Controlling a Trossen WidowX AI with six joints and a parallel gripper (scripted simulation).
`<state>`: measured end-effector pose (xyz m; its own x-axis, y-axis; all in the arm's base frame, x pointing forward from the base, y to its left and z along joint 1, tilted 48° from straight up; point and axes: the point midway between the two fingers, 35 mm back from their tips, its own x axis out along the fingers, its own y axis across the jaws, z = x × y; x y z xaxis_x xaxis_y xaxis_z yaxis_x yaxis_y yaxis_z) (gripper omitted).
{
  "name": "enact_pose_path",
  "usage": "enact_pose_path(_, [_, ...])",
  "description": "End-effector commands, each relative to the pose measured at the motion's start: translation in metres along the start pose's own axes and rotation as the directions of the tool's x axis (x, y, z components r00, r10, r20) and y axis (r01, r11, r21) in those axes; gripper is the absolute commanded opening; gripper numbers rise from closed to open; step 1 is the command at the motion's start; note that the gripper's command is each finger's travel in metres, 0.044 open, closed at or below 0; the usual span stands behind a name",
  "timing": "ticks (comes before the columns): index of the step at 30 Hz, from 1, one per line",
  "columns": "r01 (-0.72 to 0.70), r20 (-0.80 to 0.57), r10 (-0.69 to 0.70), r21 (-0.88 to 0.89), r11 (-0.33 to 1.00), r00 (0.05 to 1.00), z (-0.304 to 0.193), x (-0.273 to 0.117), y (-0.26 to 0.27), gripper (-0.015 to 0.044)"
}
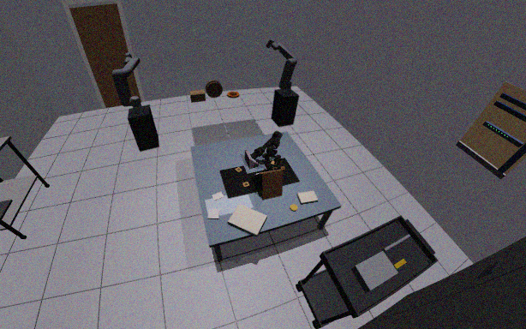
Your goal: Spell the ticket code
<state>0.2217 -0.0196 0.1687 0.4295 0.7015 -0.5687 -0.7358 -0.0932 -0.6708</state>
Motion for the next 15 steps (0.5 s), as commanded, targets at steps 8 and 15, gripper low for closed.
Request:
enact_pose_path(8, [-0.187,0.140,0.285,-0.480,0.857,0.948,0.079,0.063,0.008,0.0340])
enact_pose_path(15, [-0.192,0.149,0.316,-0.535,0.823,0.937,0.087,0.070,0.008,0.0340])
